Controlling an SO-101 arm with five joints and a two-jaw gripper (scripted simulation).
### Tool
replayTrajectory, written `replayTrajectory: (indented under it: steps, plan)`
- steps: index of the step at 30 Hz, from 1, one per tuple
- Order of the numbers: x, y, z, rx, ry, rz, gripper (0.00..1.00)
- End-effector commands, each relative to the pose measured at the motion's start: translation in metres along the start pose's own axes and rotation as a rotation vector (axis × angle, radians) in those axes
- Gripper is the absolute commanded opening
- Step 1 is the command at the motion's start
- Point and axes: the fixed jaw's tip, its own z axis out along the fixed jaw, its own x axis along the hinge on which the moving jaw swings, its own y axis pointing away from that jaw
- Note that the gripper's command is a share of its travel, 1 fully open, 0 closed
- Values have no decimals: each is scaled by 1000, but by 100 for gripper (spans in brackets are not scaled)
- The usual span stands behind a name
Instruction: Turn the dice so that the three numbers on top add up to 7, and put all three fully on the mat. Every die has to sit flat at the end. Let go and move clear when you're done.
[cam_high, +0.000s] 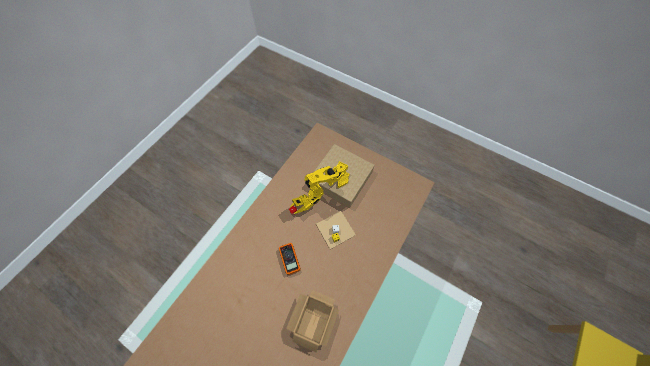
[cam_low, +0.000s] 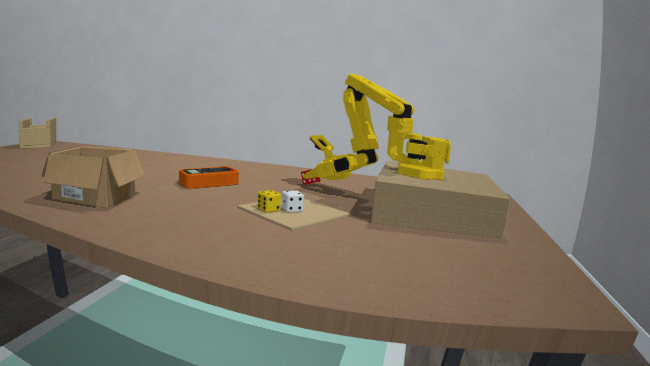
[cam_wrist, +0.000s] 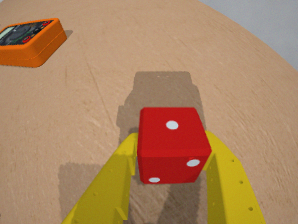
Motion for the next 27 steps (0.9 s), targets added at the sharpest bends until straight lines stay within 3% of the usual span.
replayTrajectory:
  steps: [1, 16, 27]
  plan:
    - [1, -2, 0, 9, -4, -4, 22]
    - [1, -2, 0, 9, -4, -4, 35]
    - [1, -2, 0, 9, -4, -4, 36]
